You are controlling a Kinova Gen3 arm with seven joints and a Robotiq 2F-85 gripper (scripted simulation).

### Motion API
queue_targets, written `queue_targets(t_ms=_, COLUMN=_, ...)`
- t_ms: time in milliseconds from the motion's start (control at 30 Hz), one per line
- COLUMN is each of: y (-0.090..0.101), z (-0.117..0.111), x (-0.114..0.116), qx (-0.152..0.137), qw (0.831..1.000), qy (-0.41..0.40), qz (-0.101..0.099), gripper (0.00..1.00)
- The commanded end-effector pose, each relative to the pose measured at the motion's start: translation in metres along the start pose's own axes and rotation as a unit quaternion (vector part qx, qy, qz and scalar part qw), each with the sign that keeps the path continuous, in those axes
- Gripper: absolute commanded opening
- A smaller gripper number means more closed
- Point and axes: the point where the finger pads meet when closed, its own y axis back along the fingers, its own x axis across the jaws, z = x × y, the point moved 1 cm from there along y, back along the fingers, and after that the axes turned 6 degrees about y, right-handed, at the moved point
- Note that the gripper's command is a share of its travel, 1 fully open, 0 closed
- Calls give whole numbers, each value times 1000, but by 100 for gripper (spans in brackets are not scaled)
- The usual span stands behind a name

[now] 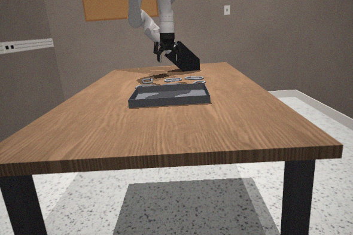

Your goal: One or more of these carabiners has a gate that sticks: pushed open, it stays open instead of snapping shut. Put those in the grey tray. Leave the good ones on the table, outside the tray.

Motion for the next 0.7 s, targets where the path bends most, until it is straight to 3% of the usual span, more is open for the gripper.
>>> queue_targets(t_ms=0, y=38, z=19, x=-9, qx=-10, qw=1000, qy=-3, qz=5, gripper=100)
queue_targets(t_ms=367, y=38, z=19, x=-9, qx=-10, qw=1000, qy=-3, qz=5, gripper=100)
queue_targets(t_ms=400, y=82, z=35, x=-21, qx=-8, qw=1000, qy=-2, qz=4, gripper=100)
queue_targets(t_ms=667, y=82, z=35, x=-21, qx=-8, qw=1000, qy=-2, qz=4, gripper=100)
